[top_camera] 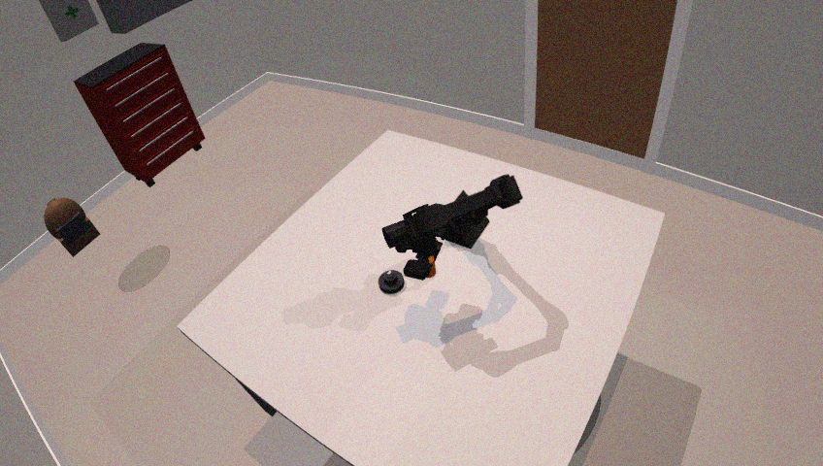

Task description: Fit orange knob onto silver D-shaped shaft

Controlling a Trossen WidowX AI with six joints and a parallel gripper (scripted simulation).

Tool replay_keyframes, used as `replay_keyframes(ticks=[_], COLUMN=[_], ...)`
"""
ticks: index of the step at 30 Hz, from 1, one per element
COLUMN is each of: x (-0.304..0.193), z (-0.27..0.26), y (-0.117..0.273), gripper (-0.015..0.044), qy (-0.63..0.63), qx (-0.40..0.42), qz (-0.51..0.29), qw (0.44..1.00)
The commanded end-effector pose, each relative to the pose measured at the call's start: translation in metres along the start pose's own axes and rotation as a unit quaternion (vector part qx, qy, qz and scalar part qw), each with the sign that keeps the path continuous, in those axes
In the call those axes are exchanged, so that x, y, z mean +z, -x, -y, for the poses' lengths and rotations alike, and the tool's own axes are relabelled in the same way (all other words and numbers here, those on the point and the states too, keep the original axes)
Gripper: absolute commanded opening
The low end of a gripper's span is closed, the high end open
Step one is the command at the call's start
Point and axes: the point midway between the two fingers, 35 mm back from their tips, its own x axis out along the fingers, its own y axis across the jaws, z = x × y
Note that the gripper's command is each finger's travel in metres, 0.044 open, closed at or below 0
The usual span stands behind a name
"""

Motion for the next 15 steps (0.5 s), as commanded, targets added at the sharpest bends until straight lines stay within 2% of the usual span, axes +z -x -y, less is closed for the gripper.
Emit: replay_keyframes(ticks=[1,15], x=[-0.002,-0.012], z=[0.002,0.016], y=[0.008,0.036], gripper=[0.0000,0.0000], qy=[0.001,-0.003], qx=[0.033,0.182], qz=[0.001,0.000], qw=[0.999,0.983])
